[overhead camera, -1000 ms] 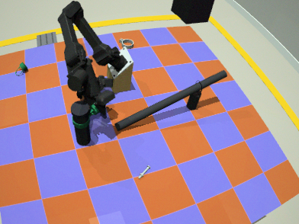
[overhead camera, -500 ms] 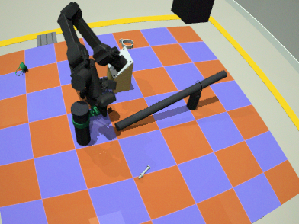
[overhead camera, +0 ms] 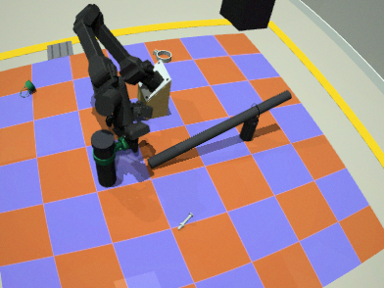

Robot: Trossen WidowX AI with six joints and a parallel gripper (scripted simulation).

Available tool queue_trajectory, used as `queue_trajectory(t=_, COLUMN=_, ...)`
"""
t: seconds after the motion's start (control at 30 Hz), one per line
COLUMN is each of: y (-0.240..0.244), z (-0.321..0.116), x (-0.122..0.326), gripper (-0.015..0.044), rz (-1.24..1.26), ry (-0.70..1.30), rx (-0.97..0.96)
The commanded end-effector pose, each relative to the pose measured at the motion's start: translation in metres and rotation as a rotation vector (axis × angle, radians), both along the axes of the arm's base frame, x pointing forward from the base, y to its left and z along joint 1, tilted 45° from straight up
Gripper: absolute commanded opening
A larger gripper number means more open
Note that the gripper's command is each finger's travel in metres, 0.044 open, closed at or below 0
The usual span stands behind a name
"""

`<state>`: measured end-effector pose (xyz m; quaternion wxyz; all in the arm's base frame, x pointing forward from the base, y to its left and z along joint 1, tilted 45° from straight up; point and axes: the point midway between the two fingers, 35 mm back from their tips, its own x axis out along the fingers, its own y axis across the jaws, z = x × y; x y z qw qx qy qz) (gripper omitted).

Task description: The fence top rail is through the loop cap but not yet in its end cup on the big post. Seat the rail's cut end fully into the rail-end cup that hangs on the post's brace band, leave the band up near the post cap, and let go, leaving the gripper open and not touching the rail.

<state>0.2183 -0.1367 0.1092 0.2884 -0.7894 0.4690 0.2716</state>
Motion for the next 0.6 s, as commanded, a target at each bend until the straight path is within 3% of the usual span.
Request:
queue_trajectory(t=0.0, y=0.0005, z=-0.0016, x=0.0036, gripper=0.0, rz=-0.016, ry=-0.017, rx=0.001)
queue_trajectory(t=0.57, y=0.0006, z=-0.0029, x=0.0132, gripper=0.0, rz=-0.091, ry=-0.092, rx=-0.008)
